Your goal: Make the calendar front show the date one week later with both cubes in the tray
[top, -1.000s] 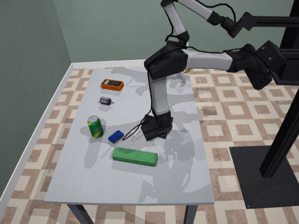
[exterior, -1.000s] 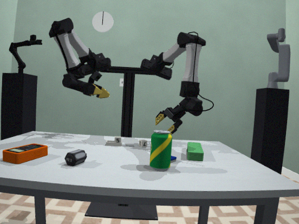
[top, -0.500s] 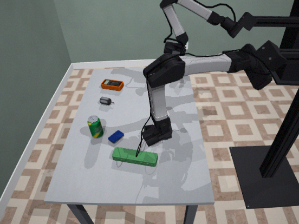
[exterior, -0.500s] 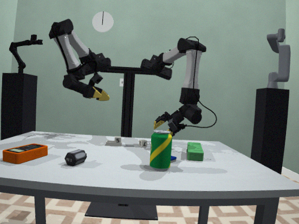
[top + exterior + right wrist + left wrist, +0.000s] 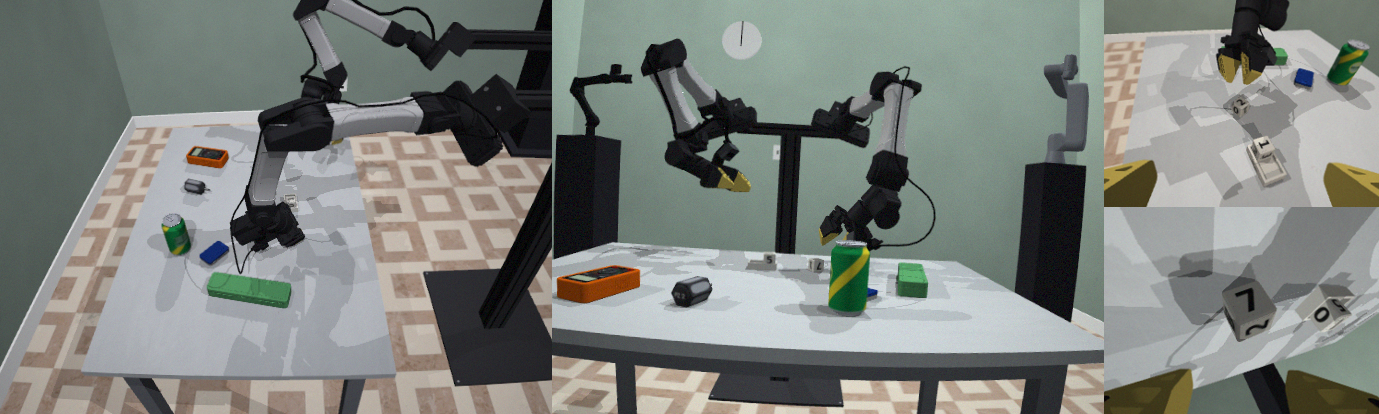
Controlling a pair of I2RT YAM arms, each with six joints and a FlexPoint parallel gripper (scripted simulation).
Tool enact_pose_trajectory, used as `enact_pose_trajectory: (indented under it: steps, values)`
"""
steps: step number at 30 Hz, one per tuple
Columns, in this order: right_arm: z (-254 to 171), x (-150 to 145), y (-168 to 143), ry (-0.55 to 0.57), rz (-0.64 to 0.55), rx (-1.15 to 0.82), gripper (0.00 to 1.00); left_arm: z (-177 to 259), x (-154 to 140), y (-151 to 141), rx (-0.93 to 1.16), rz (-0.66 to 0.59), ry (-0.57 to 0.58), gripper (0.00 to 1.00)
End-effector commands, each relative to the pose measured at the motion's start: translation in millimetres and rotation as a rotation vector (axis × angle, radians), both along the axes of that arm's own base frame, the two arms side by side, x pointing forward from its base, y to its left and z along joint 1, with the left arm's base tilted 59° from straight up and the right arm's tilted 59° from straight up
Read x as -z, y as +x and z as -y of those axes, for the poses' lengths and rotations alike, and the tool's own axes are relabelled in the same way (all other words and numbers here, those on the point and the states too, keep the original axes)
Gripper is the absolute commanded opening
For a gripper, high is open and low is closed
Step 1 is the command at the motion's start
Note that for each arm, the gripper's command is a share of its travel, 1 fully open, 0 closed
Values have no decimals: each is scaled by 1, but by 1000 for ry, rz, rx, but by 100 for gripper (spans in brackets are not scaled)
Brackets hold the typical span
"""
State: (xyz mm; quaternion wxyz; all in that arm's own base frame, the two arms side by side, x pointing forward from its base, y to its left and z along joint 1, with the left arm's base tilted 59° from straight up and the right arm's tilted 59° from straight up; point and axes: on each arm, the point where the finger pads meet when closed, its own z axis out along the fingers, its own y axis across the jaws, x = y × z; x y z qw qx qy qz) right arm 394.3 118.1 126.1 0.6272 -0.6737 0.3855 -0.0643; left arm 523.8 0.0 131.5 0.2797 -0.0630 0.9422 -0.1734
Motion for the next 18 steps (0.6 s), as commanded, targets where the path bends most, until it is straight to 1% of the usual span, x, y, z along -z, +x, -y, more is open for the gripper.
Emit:
enact_pose_trajectory:
  steps: [1,3,5,11,14,17,18]
  values:
    - [5,-3,8,25,5,32,100,5,10,-6,-170,-202,68,55]
    - [5,-3,8,25,5,32,100,5,10,-6,-170,-202,68,55]
    - [5,-5,10,32,6,34,100,13,5,-2,-227,-223,102,55]
    - [5,-5,10,35,5,36,100,36,-7,10,-294,-210,161,55]
    - [5,-3,10,34,-1,38,100,26,1,17,-327,-222,195,55]
    - [5,-2,9,32,-6,38,100,14,8,22,-372,-231,200,55]
    - [5,-2,9,32,-6,38,100,17,8,23,-370,-228,201,55]
